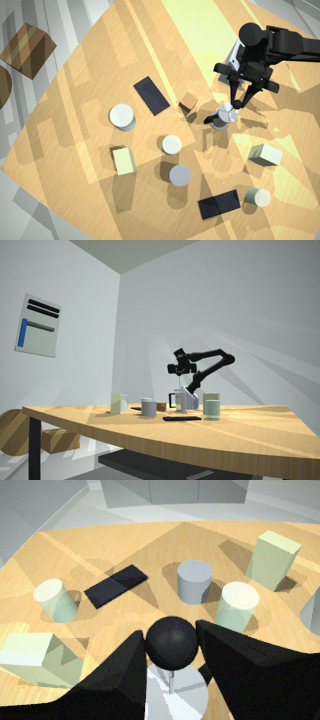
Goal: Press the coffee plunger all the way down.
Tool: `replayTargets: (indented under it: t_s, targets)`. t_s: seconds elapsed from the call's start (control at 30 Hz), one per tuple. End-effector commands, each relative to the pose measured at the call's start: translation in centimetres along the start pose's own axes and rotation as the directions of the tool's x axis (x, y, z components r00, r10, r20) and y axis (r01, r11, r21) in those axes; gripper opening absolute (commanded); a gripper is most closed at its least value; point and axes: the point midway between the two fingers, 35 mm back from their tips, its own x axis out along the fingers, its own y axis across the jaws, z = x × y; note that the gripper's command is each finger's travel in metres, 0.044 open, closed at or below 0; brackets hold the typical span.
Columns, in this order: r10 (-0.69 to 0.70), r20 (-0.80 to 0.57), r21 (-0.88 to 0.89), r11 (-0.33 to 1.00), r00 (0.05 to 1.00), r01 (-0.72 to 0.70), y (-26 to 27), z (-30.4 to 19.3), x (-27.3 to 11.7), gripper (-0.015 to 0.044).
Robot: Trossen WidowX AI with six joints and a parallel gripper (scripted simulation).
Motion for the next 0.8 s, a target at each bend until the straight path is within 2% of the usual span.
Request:
replayTargets:
  t_s: [0.0, 0.77]
  targets:
    - [-0.015, -0.040, 0.028, 0.999, 0.999, 0.016, -0.3, -1.9, 0.7, 0.0117]
    - [-0.010, -0.031, 0.056, 0.998, 0.999, 0.012, -1.1, -4.7, 3.1, 0.0117]
